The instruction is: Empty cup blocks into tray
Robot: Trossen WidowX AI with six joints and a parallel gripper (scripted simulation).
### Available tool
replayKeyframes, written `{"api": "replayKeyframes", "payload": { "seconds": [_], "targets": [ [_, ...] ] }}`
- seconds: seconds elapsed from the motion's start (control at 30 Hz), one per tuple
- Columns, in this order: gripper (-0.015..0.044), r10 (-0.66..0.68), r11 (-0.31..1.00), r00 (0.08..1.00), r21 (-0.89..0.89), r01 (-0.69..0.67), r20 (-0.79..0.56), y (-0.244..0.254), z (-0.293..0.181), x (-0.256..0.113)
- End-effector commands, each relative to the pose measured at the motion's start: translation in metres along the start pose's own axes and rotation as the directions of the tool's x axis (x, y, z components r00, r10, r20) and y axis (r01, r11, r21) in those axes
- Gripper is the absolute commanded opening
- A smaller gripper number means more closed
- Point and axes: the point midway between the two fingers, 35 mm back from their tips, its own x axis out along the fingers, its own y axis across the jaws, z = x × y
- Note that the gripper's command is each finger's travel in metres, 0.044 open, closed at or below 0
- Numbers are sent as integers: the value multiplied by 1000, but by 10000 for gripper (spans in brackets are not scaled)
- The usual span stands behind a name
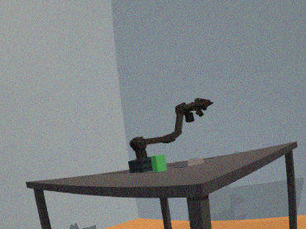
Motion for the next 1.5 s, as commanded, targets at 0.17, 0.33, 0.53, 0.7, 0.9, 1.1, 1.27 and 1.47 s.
{"api": "replayKeyframes", "payload": {
  "seconds": [0.17,0.33,0.53,0.7,0.9,1.1,1.27,1.47],
  "targets": [
    [440,-121,966,980,207,152,-155,-5,-70,-52],
    [440,-178,904,946,334,267,-272,3,-116,-90],
    [440,-212,759,870,485,434,-446,33,-178,-149],
    [440,-190,604,796,570,557,-575,72,-219,-195],
    [440,-107,391,707,624,677,-699,134,-255,-242],
    [440,32,160,631,627,762,-775,212,-273,-280],
    [440,179,-31,588,593,805,-789,283,-272,-300],
    [440,368,-238,569,517,822,-735,370,-249,-310]
  ]
}}
